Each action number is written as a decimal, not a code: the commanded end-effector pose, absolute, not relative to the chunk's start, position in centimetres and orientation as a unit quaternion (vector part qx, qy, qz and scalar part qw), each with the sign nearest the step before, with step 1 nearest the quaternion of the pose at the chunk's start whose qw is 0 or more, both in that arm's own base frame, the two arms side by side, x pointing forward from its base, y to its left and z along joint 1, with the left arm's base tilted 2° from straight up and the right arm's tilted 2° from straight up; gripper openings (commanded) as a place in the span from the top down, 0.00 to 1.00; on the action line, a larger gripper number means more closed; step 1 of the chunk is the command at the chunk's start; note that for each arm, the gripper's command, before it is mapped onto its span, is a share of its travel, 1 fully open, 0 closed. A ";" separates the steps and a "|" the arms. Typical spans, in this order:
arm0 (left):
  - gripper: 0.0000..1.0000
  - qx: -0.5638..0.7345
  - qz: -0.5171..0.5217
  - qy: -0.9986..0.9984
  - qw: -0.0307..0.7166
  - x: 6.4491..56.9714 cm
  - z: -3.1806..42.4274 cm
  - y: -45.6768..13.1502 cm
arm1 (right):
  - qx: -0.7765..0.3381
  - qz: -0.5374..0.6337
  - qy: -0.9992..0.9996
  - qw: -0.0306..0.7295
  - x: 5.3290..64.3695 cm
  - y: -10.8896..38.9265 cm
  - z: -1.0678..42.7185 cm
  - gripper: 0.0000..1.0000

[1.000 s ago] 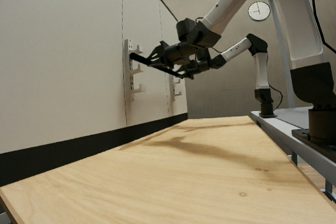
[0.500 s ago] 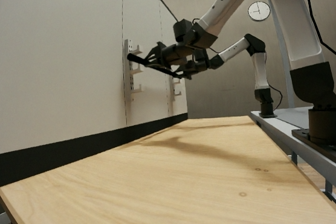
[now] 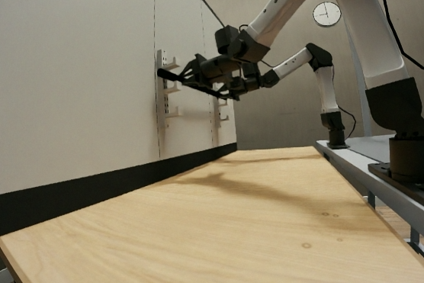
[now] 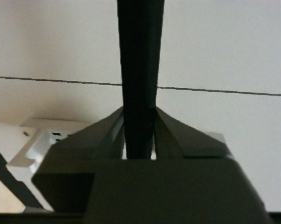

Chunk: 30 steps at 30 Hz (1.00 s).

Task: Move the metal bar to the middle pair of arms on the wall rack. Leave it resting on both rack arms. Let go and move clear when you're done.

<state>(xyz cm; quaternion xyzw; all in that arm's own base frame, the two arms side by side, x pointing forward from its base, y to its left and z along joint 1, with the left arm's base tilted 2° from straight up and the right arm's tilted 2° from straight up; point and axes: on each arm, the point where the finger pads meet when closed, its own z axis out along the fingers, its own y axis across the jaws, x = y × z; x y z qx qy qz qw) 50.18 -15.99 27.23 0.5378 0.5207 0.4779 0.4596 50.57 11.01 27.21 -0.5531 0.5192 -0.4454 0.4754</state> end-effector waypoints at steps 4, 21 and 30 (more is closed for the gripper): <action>1.00 0.507 0.507 0.498 0.487 51.4 31.4 -15.6 | -0.522 -0.476 0.498 0.503 52.0 10.4 31.1 1.00; 1.00 0.507 0.507 0.498 0.487 51.4 30.7 -15.5 | -0.522 -0.476 0.498 0.503 51.9 10.4 30.4 1.00; 1.00 0.507 0.507 0.498 0.487 51.3 30.0 -15.5 | -0.522 -0.476 0.498 0.503 51.8 10.4 29.7 1.00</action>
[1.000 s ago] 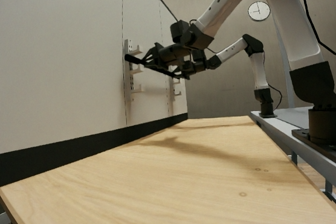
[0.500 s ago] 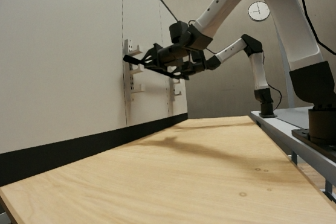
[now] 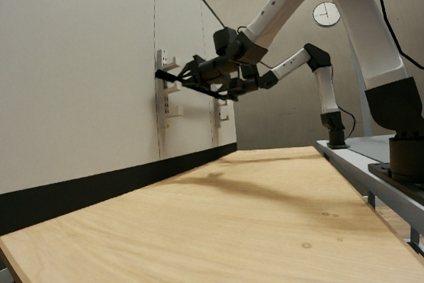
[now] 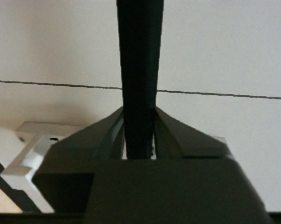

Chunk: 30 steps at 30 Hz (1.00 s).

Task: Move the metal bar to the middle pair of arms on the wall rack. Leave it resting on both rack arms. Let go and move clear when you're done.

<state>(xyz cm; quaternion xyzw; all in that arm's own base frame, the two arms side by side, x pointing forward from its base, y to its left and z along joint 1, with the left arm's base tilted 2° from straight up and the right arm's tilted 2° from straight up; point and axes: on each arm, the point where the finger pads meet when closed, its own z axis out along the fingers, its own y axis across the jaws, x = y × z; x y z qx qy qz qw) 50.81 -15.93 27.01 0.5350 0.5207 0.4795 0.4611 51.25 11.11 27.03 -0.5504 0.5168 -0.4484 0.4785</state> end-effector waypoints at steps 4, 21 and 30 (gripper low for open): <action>1.00 0.507 0.507 0.498 0.487 51.2 29.7 -15.5 | -0.522 -0.476 0.498 0.503 51.8 10.4 29.4 1.00; 1.00 0.507 0.507 0.498 0.487 50.9 28.1 -15.5 | -0.522 -0.476 0.498 0.503 51.4 10.4 27.6 1.00; 1.00 0.507 0.507 0.498 0.487 50.8 27.5 -15.5 | -0.522 -0.476 0.498 0.503 51.3 10.4 27.0 1.00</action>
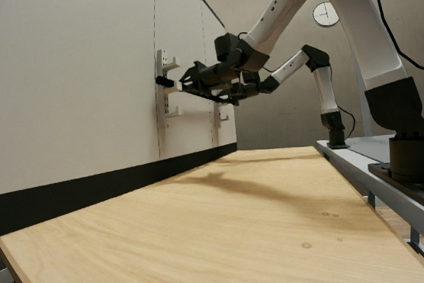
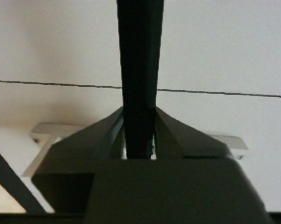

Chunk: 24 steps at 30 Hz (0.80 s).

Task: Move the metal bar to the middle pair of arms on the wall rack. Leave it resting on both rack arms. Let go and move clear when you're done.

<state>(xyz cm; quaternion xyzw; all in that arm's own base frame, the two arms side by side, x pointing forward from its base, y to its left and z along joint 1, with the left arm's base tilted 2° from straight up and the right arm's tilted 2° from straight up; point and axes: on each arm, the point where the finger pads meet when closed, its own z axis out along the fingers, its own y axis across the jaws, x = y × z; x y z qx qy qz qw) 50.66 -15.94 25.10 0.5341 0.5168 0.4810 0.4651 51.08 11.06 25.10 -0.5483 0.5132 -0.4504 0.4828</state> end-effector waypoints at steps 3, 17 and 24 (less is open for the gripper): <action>1.00 0.507 0.507 0.498 0.487 50.8 27.3 -15.5 | -0.522 -0.476 0.498 0.503 51.3 10.4 26.7 1.00; 1.00 0.507 0.507 0.498 0.487 50.7 26.6 -15.4 | -0.522 -0.476 0.498 0.503 51.2 10.4 25.9 1.00; 1.00 0.507 0.507 0.498 0.487 50.7 26.3 -15.4 | -0.522 -0.476 0.498 0.503 51.2 10.4 25.5 1.00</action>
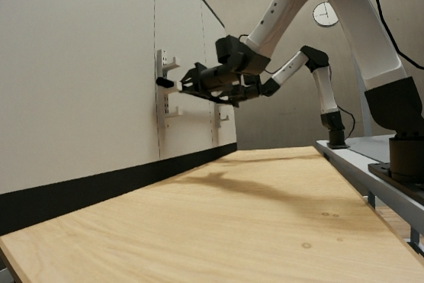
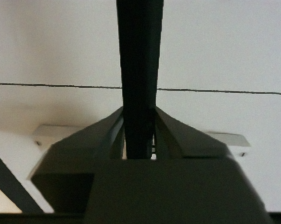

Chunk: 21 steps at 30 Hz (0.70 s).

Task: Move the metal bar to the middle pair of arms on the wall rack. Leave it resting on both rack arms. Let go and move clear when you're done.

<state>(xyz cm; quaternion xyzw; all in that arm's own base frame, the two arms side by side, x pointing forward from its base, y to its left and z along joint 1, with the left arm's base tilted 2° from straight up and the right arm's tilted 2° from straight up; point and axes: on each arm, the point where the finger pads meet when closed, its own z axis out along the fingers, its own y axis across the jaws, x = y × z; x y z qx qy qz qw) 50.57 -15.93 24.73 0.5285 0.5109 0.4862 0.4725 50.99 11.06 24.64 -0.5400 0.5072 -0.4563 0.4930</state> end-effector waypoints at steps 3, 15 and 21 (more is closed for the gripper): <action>1.00 0.507 0.507 0.498 0.487 50.7 26.2 -15.4 | -0.522 -0.476 0.498 0.503 51.1 10.4 25.4 1.00; 1.00 0.507 0.507 0.498 0.487 50.7 25.8 -15.4 | -0.522 -0.476 0.498 0.503 51.1 10.4 24.8 1.00; 1.00 0.507 0.507 0.498 0.487 50.7 25.6 -15.4 | -0.522 -0.476 0.498 0.503 51.1 10.5 24.6 1.00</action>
